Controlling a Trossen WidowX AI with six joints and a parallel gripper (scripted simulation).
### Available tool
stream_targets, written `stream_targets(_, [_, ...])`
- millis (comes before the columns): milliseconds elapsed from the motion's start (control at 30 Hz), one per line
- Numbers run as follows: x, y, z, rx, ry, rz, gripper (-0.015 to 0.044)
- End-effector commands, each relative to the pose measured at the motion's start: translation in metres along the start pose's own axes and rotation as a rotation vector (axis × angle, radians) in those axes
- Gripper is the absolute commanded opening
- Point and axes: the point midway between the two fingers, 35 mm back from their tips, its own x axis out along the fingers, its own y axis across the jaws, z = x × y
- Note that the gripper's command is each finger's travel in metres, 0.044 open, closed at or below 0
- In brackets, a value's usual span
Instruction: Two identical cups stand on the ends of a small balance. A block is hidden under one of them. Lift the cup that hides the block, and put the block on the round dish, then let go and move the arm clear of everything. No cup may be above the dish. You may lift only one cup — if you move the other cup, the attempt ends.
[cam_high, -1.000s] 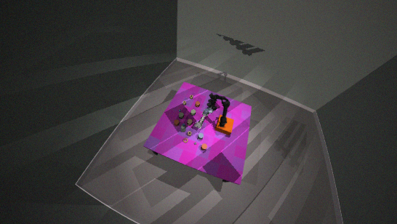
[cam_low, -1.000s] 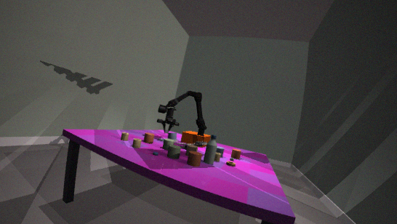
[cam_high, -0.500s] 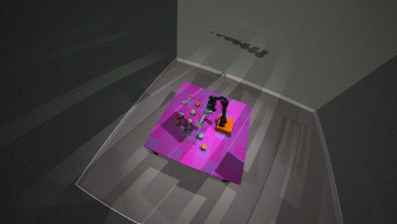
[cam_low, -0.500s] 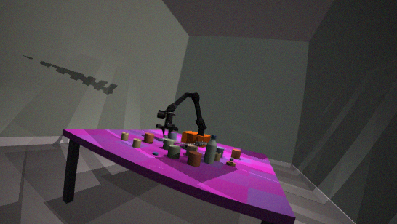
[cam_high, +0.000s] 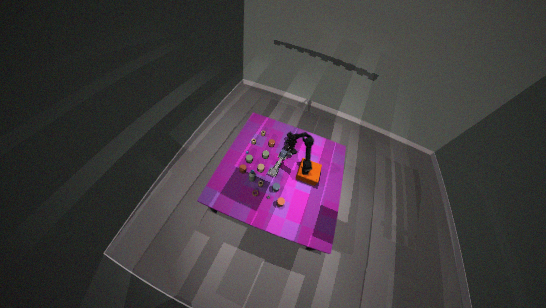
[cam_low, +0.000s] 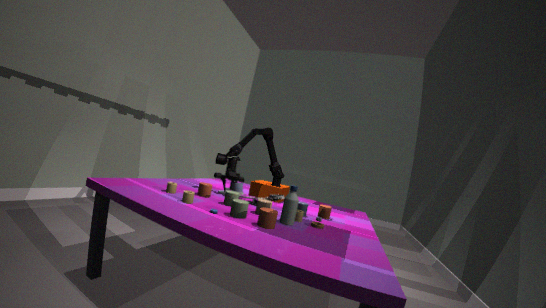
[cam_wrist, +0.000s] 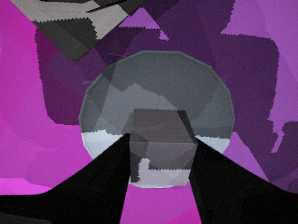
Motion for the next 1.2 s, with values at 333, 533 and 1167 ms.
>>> stream_targets(333, [0.0, 0.0, 0.0, 0.0, 0.0, -0.001, 0.0394])
stream_targets(533, [-0.058, -0.001, 0.0, -0.003, 0.002, -0.003, 0.044])
stream_targets(1167, [-0.112, 0.001, 0.0, 0.0, 0.0, -0.028, 0.044])
